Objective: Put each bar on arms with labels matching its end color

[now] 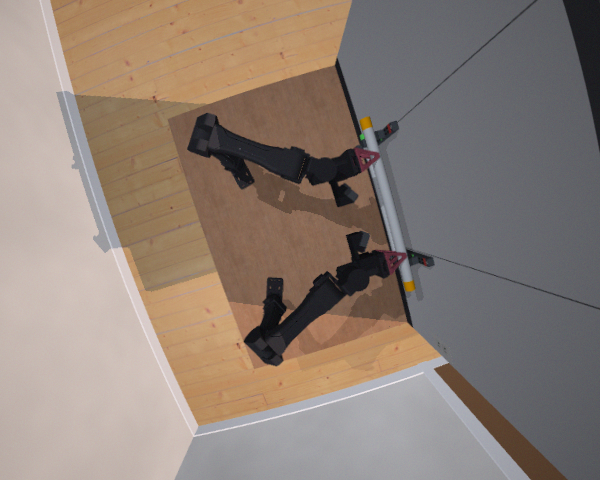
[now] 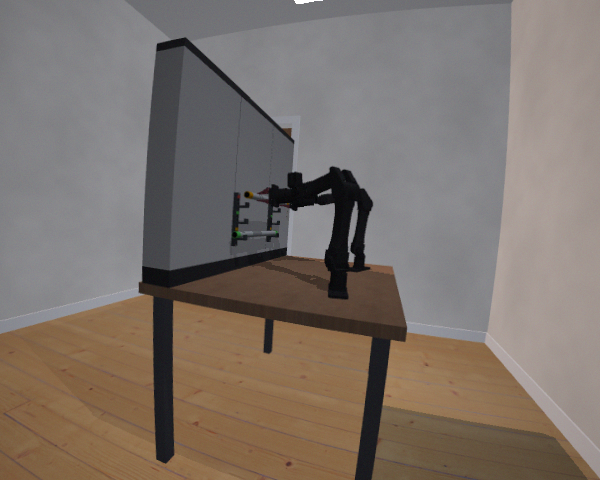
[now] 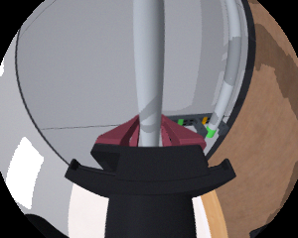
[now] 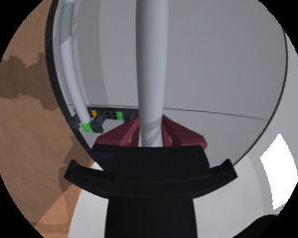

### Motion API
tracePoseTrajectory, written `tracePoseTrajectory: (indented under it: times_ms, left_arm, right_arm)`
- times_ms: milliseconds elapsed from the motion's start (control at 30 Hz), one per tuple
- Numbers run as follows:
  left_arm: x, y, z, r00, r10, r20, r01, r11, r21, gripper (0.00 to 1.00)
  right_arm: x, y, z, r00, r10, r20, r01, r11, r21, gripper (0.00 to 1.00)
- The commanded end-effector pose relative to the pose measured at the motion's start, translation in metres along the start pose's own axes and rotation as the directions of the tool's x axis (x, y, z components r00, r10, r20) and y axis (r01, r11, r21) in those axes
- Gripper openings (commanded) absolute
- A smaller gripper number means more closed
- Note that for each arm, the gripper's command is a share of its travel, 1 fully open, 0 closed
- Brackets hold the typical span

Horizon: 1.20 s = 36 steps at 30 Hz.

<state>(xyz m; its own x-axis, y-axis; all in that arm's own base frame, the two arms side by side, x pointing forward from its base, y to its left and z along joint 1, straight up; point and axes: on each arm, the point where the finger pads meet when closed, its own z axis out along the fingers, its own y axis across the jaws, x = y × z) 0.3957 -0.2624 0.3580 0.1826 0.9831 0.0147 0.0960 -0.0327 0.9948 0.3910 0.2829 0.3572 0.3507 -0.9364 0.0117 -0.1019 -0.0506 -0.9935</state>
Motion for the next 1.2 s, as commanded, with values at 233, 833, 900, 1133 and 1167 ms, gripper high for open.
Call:
tracePoseTrajectory:
  times_ms: [233,833,900,1133,1167]
  left_arm:
    - [0.004,0.044,-0.012,1.0,-0.013,0.005,0.013,0.994,-0.104,0.0]
    - [0.003,0.037,-0.011,1.0,-0.013,0.005,0.013,0.994,-0.104,0.0]
    - [0.003,0.037,-0.011,1.0,-0.013,0.005,0.013,0.994,-0.104,0.0]
    - [0.003,0.034,-0.011,1.0,-0.013,0.005,0.013,0.994,-0.104,0.0]
    - [0.003,0.033,-0.011,1.0,-0.013,0.005,0.013,0.994,-0.104,0.0]
  right_arm:
    - [0.002,-0.046,-0.013,1.0,0.013,0.007,-0.013,0.993,0.117,0.0]
    - [0.002,-0.04,-0.012,1.0,0.012,0.007,-0.013,0.993,0.117,0.0]
    - [0.002,-0.04,-0.012,1.0,0.012,0.007,-0.013,0.993,0.117,0.0]
    - [0.002,-0.037,-0.012,1.0,0.012,0.007,-0.013,0.993,0.117,0.0]
    - [0.002,-0.036,-0.012,1.0,0.012,0.007,-0.013,0.993,0.117,0.0]
